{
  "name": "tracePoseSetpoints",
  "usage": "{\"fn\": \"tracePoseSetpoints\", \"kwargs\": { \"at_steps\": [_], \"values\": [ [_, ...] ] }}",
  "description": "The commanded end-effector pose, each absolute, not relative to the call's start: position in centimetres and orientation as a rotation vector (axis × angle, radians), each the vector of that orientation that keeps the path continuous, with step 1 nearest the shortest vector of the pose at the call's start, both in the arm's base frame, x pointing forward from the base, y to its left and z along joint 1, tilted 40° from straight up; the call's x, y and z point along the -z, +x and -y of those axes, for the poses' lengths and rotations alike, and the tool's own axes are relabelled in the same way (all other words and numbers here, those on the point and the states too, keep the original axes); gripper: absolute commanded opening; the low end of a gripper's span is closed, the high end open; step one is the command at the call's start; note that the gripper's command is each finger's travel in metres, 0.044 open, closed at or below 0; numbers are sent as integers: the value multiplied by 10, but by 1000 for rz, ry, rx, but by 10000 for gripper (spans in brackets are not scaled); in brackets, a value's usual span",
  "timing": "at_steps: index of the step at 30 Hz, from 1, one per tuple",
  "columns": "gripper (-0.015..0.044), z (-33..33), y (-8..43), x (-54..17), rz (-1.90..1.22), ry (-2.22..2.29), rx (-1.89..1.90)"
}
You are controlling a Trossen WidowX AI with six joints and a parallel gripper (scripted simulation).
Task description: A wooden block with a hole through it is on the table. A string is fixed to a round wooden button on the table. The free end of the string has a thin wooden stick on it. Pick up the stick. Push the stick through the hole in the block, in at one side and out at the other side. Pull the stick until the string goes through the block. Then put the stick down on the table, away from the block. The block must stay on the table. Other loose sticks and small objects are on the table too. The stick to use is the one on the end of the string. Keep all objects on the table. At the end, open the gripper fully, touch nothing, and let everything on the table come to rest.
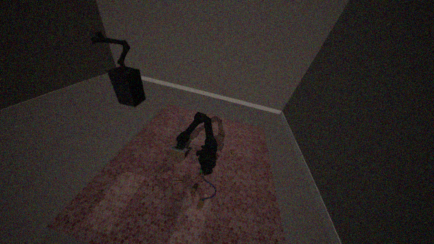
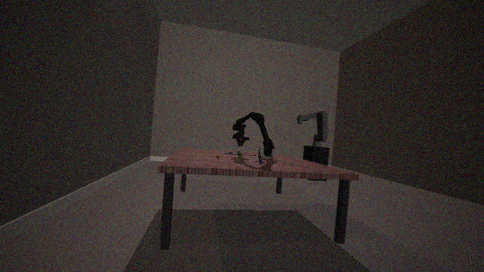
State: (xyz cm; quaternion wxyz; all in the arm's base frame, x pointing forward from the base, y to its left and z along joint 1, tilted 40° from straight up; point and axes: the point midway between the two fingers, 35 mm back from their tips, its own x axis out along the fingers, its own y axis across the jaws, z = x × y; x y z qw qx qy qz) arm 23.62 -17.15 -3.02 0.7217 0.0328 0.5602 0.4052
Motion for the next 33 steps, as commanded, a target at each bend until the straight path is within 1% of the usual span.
{"fn": "tracePoseSetpoints", "kwargs": {
  "at_steps": [1,9,18,33],
  "values": [
    [123,158,233,18,-1524,712,-359],
    [123,149,230,12,-1640,1132,57],
    [123,141,227,8,-1676,1538,528],
    [123,140,227,7,-1676,1549,542]
  ]
}}
